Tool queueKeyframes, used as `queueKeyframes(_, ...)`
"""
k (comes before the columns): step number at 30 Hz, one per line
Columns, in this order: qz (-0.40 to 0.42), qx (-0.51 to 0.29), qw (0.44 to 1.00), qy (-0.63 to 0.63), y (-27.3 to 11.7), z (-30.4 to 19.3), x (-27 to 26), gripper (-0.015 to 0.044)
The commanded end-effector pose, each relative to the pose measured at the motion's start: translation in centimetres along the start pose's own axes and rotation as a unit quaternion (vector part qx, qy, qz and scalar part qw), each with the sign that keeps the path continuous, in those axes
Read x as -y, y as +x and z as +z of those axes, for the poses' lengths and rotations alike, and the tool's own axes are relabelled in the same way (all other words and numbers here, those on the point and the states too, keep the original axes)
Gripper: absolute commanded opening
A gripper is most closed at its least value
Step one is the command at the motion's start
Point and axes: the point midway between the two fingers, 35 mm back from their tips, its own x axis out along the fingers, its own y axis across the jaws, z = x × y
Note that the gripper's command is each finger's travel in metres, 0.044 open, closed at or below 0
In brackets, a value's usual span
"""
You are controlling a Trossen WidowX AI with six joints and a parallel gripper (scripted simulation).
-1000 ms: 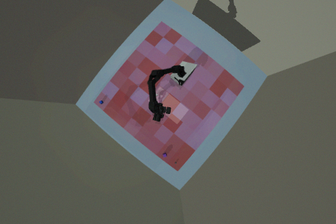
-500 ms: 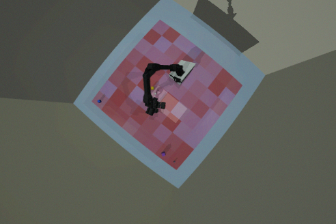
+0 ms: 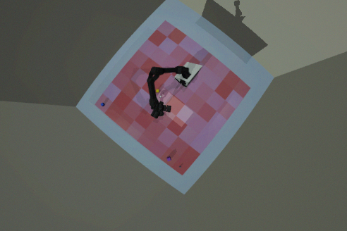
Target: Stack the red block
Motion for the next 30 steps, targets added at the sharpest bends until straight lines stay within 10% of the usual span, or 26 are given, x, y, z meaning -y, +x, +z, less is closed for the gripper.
queueKeyframes(1,-0.003,0.000,1.000,-0.003,0.54,-0.02,-0.02,0.0000)
queueKeyframes(20,-0.002,0.000,1.000,-0.003,-0.05,0.02,-0.02,0.0000)
queueKeyframes(30,0.000,-0.001,1.000,-0.001,0.55,-0.07,-0.05,0.0263)
